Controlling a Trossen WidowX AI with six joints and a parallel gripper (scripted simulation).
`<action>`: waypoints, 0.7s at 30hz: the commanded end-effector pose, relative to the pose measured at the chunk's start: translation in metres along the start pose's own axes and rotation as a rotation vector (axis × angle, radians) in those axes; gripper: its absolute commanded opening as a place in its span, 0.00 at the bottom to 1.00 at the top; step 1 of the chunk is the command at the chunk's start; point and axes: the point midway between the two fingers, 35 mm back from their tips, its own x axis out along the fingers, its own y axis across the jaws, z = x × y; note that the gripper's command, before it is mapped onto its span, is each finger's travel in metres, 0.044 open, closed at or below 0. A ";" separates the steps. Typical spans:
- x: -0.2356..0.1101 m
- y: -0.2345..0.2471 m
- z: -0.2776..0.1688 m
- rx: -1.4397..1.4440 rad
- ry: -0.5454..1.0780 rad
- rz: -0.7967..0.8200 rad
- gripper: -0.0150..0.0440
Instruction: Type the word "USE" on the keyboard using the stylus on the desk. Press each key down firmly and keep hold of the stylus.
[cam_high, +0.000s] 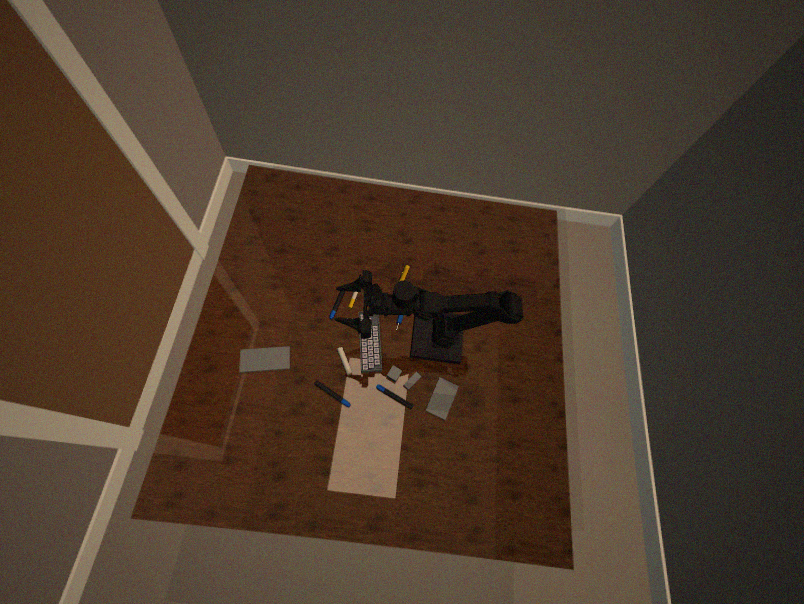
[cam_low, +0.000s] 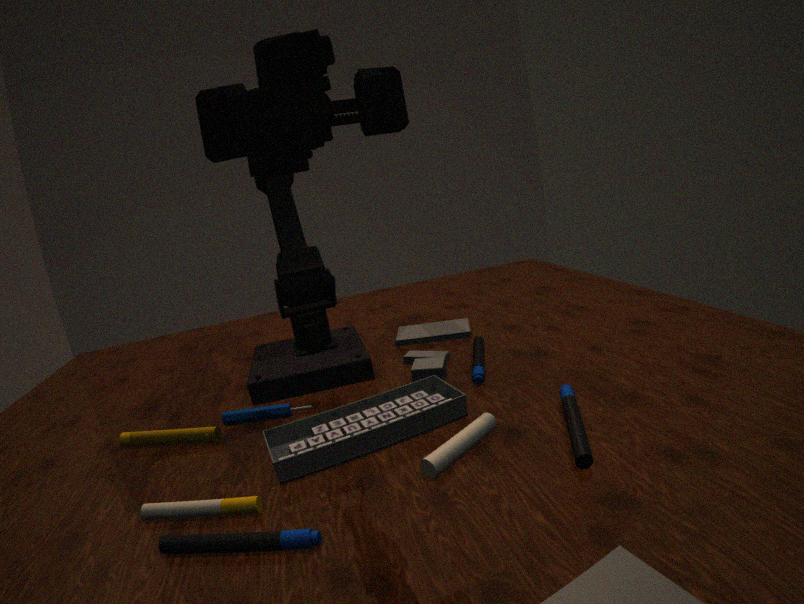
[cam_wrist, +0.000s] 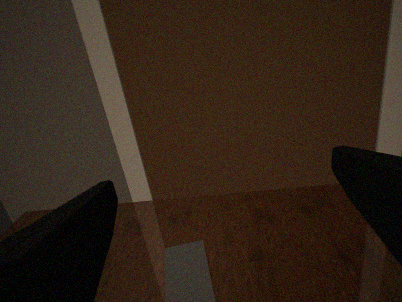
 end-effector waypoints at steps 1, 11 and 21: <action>0.001 0.000 -0.001 0.000 0.006 0.002 0.96; 0.020 0.041 -0.119 0.028 0.564 0.102 0.51; -0.052 0.071 -0.252 -0.030 1.422 0.069 0.25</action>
